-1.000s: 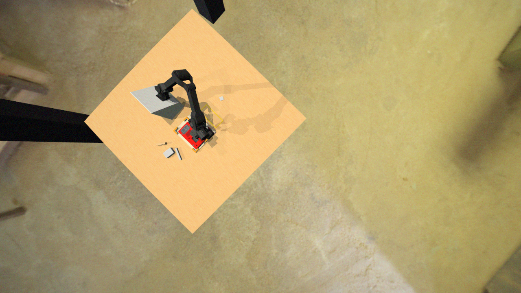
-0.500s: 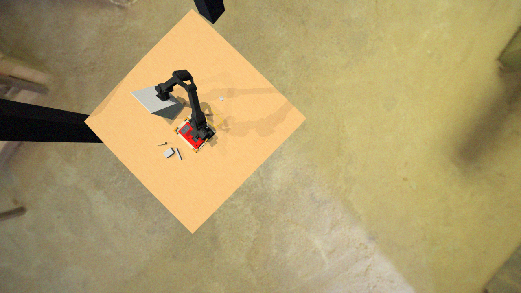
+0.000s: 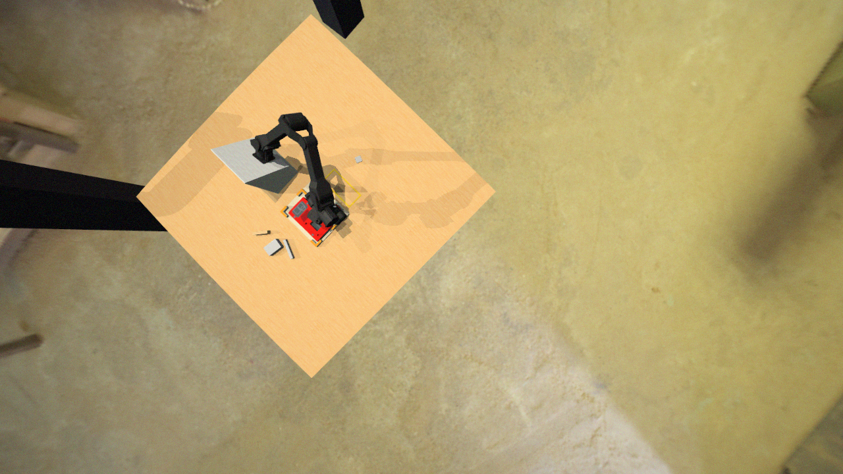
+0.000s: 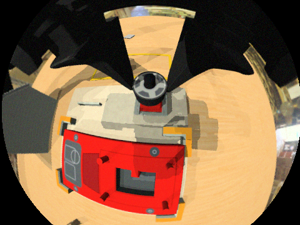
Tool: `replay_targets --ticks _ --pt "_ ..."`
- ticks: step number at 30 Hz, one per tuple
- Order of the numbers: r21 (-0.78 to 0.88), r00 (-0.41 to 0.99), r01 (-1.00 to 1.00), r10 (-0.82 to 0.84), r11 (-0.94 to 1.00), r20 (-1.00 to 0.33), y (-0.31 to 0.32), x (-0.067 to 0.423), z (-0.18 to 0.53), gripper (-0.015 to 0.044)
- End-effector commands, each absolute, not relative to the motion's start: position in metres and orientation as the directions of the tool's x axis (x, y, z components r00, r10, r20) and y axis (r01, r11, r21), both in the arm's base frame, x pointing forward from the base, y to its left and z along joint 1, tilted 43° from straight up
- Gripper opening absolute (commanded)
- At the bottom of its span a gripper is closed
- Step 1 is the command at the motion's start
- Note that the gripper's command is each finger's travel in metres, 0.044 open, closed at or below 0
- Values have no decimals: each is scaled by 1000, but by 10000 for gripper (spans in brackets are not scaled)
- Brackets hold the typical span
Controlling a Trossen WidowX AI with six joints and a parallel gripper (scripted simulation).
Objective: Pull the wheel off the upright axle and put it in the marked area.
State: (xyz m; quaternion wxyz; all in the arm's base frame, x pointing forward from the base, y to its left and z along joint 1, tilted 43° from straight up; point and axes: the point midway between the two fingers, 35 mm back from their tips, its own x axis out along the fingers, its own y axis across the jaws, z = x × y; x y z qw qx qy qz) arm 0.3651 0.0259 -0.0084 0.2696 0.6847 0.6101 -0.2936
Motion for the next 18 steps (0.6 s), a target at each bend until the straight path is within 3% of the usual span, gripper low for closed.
replay_targets --ticks 1,18 --pt "18 86 994 676 -106 -732 25 365 -6 0" --pt "18 86 994 676 -108 -731 21 365 -2 0"
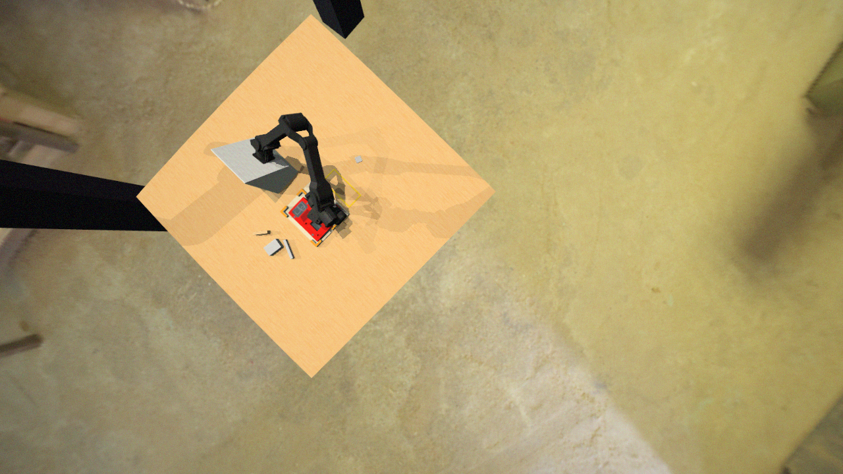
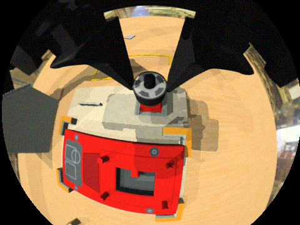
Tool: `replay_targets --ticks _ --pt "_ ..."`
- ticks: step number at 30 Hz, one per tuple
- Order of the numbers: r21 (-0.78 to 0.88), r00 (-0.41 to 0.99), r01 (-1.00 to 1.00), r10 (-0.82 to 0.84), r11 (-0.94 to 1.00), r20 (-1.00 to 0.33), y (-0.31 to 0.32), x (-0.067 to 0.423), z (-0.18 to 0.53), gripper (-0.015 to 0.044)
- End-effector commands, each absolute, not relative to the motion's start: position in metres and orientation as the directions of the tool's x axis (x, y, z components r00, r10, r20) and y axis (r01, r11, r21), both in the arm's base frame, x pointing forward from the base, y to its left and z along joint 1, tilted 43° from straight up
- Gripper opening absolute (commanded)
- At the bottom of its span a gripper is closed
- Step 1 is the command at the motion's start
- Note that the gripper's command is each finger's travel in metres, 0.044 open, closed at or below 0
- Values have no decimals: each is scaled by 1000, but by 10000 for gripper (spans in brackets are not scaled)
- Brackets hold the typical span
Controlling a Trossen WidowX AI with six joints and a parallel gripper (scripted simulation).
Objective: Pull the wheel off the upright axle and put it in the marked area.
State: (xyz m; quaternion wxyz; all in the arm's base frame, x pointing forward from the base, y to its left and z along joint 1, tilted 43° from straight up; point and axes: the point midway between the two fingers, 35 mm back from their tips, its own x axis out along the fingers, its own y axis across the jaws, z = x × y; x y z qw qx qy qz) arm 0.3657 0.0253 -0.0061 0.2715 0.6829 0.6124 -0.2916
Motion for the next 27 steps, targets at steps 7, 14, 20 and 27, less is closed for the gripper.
replay_targets --ticks 7,14,20,27 --pt "17 87 994 676 -109 -731 19 365 -1 0" --pt "17 87 994 676 -109 -731 18 365 1 0" --pt "17 87 994 677 -110 -731 16 365 2 0" --pt "17 88 994 677 -111 -731 15 365 4 0"
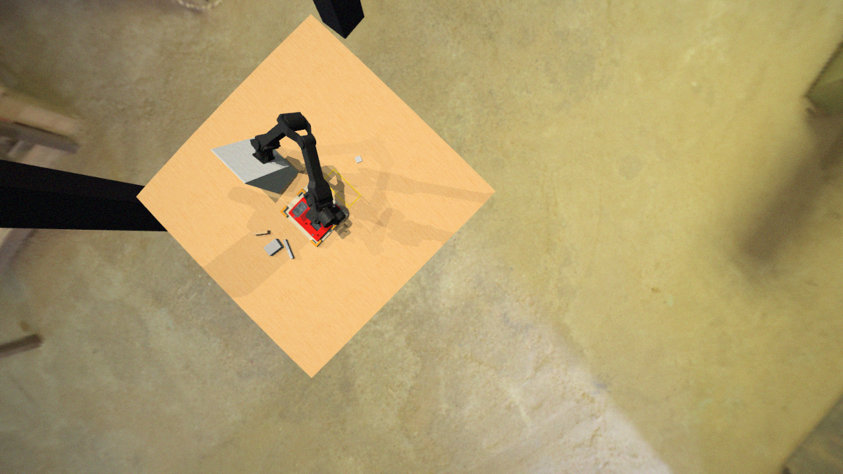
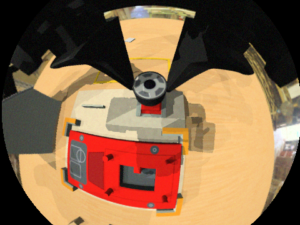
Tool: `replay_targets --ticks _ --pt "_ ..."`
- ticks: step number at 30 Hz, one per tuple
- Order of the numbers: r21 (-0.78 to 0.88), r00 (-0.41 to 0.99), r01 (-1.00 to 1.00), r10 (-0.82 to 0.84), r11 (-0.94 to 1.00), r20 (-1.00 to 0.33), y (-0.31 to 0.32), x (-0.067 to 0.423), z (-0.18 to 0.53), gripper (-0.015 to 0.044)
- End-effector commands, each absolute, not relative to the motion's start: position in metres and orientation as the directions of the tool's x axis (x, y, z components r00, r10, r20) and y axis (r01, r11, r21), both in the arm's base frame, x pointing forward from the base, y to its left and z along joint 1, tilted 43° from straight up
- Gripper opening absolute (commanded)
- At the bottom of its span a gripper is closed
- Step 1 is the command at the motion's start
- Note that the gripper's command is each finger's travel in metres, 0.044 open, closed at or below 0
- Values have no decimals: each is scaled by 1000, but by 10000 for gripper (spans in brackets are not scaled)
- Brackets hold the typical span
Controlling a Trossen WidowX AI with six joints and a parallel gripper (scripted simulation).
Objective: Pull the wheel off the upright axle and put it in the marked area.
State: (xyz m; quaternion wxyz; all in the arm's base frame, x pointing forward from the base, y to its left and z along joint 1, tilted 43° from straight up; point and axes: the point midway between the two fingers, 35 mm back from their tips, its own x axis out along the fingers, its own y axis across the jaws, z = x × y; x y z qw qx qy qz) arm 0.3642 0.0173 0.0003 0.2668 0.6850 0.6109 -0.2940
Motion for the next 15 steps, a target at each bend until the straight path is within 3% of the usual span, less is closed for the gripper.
replay_targets --ticks 1,15 --pt "17 88 994 677 -111 -731 14 365 4 0" --pt "16 88 994 677 -112 -731 11 364 8 0"
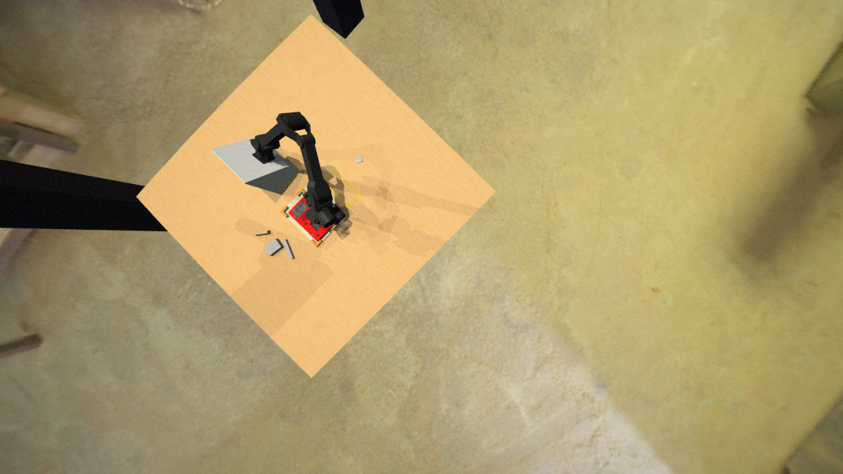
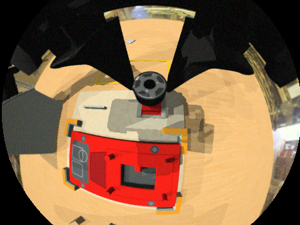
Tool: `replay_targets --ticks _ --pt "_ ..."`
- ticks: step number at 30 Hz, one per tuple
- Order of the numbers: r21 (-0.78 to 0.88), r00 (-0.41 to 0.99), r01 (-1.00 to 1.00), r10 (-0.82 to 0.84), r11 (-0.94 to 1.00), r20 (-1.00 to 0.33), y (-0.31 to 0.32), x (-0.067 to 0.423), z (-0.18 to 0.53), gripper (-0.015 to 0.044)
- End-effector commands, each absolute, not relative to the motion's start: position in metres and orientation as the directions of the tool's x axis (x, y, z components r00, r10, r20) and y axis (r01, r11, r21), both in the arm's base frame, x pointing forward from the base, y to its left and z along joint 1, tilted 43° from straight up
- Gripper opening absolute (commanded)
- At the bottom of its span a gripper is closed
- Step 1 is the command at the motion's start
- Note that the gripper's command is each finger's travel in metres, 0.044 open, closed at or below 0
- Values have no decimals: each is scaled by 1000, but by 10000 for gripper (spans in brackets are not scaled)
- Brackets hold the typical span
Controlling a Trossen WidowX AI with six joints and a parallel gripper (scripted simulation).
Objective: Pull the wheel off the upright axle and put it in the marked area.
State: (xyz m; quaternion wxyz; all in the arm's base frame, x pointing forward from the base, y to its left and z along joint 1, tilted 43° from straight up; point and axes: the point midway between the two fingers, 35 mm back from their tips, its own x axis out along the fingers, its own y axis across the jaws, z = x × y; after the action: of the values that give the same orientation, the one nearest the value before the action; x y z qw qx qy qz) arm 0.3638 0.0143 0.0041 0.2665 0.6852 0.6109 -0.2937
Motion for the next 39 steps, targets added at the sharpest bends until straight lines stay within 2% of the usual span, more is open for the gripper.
replay_targets --ticks 1,39 --pt "16 88 994 677 -112 -731 11 364 8 0" --pt "15 90 993 677 -116 -730 2 363 17 0"
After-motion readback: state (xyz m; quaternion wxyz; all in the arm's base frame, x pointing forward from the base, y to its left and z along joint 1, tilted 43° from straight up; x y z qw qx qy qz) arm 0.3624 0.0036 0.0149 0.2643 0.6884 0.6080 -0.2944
